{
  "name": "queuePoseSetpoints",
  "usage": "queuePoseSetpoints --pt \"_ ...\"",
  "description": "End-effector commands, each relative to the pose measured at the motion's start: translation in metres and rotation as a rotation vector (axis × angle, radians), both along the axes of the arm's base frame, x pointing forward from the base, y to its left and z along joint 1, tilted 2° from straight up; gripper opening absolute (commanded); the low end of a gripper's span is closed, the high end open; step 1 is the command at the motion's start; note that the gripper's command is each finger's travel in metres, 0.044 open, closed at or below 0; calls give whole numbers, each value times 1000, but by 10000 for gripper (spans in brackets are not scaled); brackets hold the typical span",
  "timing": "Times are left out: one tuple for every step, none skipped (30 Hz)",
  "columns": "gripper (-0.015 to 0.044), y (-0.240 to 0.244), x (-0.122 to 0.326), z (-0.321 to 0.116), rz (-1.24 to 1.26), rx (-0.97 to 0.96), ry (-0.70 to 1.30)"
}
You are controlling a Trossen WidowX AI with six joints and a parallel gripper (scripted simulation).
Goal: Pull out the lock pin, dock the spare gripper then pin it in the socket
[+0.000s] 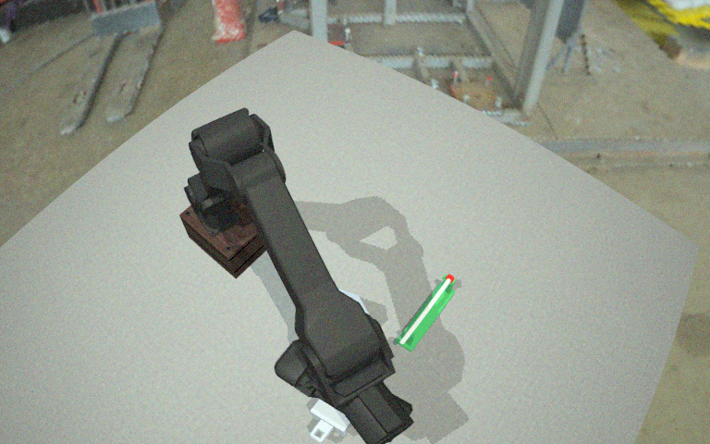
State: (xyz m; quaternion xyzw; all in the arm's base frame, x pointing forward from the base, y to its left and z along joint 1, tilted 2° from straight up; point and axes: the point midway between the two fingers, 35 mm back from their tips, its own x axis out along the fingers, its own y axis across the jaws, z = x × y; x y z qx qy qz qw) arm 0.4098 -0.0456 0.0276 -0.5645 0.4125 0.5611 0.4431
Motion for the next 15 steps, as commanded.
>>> queuePoseSetpoints --pt "0 -1 -1 4 109 -7 -13" --pt "0 -2 -1 4 133 -8 -13" --pt "0 -2 -2 4 157 -9 -14" --pt "0 -2 -2 4 181 -10 -15" --pt "0 -2 -2 4 205 -11 -16" --pt "0 -2 -2 4 229 -12 -17" --pt "0 -3 -3 4 254 -13 -17" --pt "0 -3 -3 4 278 -14 -18" --pt "0 -3 -3 4 302 -15 -19" --pt "0 -3 -4 4 326 -15 -20" --pt "0 -3 -4 4 350 -16 -21" --pt "0 -4 -4 5 374 -17 -21" --pt "0 -4 -4 5 398 -18 -22" --pt "0 -4 -5 5 422 -19 -23" --pt "0 -4 -5 5 446 -20 -24"
